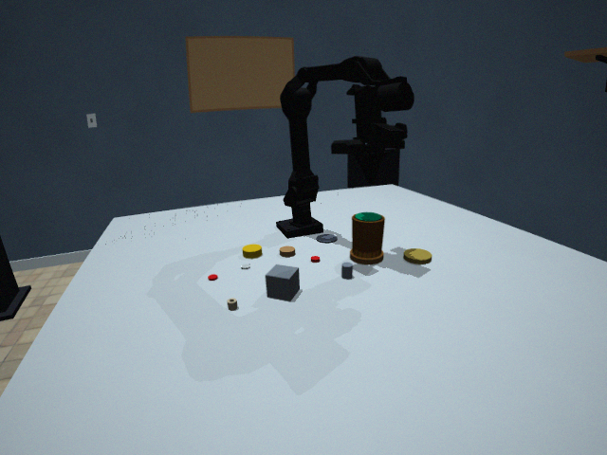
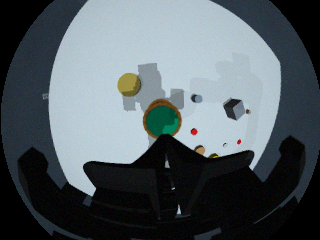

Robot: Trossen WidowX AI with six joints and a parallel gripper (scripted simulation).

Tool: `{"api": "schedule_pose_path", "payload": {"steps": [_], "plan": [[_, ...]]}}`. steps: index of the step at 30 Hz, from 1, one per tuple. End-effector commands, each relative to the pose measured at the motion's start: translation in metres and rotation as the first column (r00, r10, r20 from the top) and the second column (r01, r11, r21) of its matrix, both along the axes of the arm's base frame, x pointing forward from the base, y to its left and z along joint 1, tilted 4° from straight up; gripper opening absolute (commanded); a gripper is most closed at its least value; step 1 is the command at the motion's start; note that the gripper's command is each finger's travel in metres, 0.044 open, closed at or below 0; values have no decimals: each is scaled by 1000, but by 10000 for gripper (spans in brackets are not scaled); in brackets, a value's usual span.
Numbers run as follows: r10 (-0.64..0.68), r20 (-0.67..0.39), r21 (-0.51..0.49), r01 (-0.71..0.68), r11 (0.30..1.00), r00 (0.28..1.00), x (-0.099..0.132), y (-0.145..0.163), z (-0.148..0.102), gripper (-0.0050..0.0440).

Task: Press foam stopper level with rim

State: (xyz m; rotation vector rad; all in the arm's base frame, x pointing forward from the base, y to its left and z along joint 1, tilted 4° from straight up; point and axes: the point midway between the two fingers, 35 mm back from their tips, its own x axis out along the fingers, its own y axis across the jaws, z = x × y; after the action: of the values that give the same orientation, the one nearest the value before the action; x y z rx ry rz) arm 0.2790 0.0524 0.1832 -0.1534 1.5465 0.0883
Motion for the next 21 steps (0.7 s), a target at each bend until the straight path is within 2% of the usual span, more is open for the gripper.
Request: {"api": "schedule_pose_path", "payload": {"steps": [1,6,21], "plan": [[-3,-41,-10,3,1000,999,-2,-2,-29,0],[-8,-69,-17,6,1000,998,-6,-4,-61,0],[-8,-73,-18,7,1000,997,-7,-5,-79,0]]}}
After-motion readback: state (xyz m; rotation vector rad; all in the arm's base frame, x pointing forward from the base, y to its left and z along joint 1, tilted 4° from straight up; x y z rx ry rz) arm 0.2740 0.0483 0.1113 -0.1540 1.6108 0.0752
